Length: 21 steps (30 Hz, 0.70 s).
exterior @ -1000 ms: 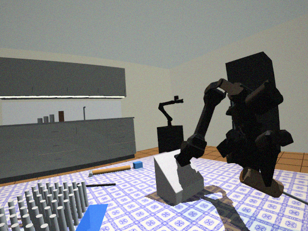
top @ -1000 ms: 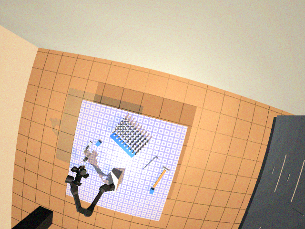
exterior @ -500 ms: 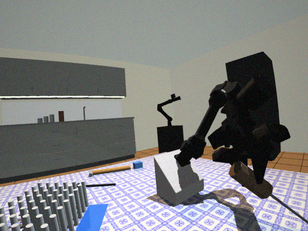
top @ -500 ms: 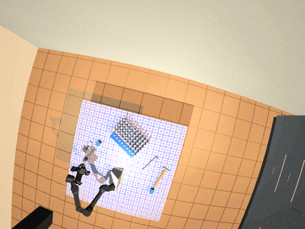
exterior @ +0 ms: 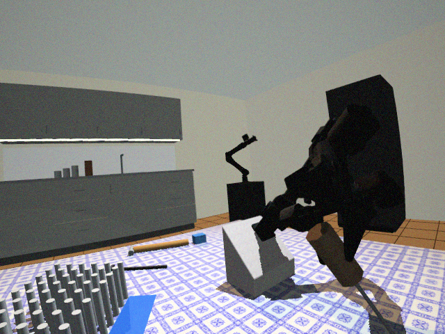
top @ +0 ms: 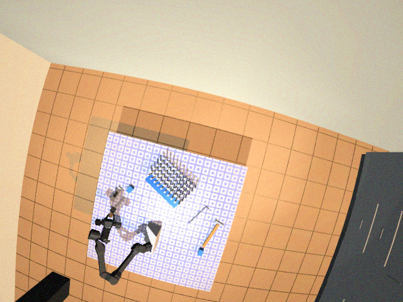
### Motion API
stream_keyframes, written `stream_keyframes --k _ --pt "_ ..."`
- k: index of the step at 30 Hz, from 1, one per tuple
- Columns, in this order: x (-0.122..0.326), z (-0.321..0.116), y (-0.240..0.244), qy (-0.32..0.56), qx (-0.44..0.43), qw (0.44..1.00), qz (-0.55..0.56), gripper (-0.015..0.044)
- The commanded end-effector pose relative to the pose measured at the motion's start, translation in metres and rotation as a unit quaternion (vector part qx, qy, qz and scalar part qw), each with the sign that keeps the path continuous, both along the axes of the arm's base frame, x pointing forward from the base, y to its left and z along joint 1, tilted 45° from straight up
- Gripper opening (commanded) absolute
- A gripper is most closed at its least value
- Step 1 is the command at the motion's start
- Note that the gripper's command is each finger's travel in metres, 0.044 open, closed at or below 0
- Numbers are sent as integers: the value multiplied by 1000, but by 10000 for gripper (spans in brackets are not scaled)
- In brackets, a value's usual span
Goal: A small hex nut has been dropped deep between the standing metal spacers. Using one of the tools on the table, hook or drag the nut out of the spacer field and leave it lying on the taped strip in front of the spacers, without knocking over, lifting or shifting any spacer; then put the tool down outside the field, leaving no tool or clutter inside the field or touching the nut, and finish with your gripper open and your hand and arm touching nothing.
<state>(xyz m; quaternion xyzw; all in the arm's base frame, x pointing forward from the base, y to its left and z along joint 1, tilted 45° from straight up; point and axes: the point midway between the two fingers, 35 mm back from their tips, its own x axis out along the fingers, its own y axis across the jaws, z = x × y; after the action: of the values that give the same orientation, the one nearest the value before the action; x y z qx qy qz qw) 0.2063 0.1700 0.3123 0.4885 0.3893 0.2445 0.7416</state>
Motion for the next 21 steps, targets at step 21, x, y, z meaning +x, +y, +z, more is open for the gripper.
stream_keyframes --k 21 --pt "32 -39 -26 -183 -237 950 89 0"
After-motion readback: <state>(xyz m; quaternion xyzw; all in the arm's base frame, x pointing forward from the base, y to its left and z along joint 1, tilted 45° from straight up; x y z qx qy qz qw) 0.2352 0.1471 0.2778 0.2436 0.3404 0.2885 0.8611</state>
